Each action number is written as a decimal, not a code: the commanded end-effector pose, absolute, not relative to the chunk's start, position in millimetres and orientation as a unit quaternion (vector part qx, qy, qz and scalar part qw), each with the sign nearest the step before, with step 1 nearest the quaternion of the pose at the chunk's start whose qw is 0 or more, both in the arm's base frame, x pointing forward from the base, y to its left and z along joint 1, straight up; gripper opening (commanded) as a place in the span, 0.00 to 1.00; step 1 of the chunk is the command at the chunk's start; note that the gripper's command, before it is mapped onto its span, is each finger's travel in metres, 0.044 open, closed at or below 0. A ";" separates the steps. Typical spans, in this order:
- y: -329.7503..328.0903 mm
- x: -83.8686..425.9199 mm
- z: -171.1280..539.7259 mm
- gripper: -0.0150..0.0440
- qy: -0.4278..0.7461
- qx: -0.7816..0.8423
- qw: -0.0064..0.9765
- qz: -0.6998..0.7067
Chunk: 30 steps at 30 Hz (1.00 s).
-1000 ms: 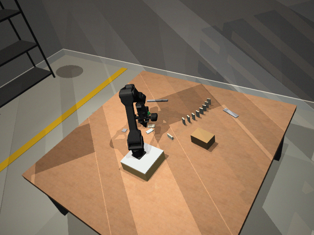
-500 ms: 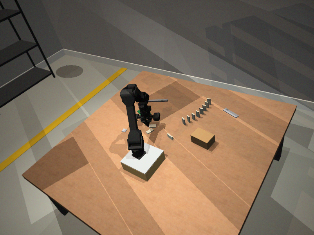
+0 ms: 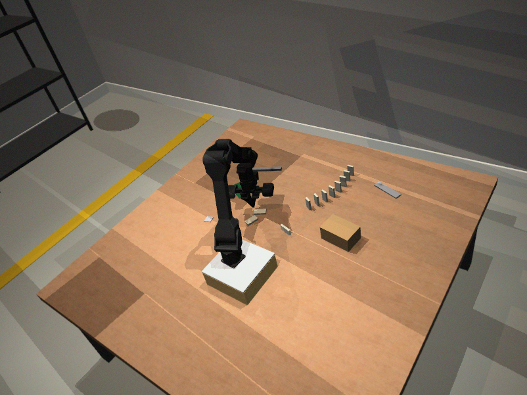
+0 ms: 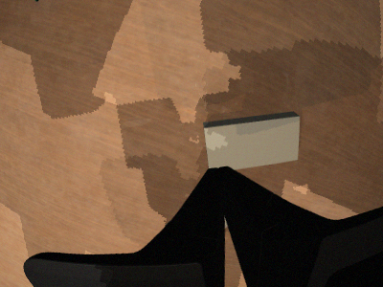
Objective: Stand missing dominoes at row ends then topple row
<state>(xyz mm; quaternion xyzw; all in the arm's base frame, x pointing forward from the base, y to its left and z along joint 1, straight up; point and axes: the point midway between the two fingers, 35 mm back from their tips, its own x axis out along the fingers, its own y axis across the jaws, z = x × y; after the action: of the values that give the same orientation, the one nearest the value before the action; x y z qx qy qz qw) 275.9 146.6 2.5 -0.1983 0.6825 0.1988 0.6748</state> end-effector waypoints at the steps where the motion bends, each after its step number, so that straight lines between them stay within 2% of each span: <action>1: 134.6 286.6 47.9 0.25 0.670 -0.197 0.688 0.198; 5: 134.6 286.6 47.9 0.25 0.670 -0.197 0.688 0.198; 8: 132.3 287.5 47.9 0.39 0.683 -0.143 0.701 0.145; 14: 122.8 290.8 47.9 0.65 0.694 0.080 0.712 -0.073; 22: 111.1 294.3 47.9 1.00 0.616 0.340 0.630 -0.328; 30: 110.9 294.4 47.9 1.00 0.614 0.345 0.627 -0.333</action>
<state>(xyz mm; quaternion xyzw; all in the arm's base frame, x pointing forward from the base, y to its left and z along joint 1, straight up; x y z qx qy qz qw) 293.1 117.8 46.7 0.2365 0.6618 -0.2235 0.6754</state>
